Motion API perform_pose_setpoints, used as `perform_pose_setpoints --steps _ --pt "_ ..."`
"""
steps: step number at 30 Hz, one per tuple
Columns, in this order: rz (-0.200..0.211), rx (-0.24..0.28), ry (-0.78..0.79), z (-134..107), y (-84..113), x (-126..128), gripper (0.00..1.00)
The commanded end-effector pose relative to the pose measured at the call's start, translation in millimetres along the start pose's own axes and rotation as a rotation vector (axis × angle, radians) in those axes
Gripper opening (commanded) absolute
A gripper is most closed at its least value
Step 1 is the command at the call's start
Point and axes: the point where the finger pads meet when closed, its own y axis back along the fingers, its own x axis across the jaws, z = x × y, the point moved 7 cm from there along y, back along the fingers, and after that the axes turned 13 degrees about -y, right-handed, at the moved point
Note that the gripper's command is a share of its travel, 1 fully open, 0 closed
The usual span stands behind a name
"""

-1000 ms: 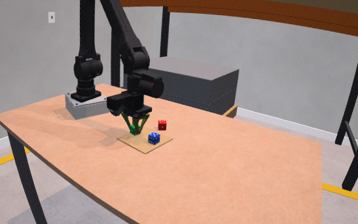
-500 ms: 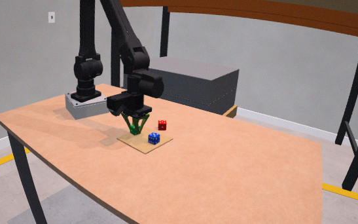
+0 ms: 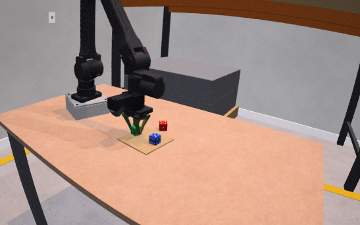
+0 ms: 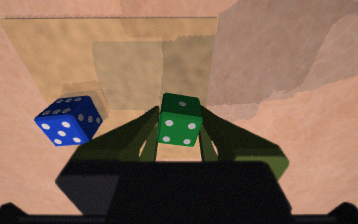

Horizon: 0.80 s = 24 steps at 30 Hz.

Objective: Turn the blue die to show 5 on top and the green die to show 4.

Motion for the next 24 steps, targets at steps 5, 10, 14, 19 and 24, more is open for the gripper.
perform_pose_setpoints --steps 5,10,14,19,24 --pt "0.031 0.007 -0.007 -2.9 2.9 8.3 0.26" --pt "0.031 0.007 -0.007 -3.2 2.9 8.4 0.26" --pt "0.032 0.007 -0.007 -4.4 3.0 8.8 0.26" --pt "0.033 0.008 -0.004 -6.1 3.1 9.5 0.26" --pt "0.033 0.008 -0.002 -6.6 3.2 9.6 0.26"
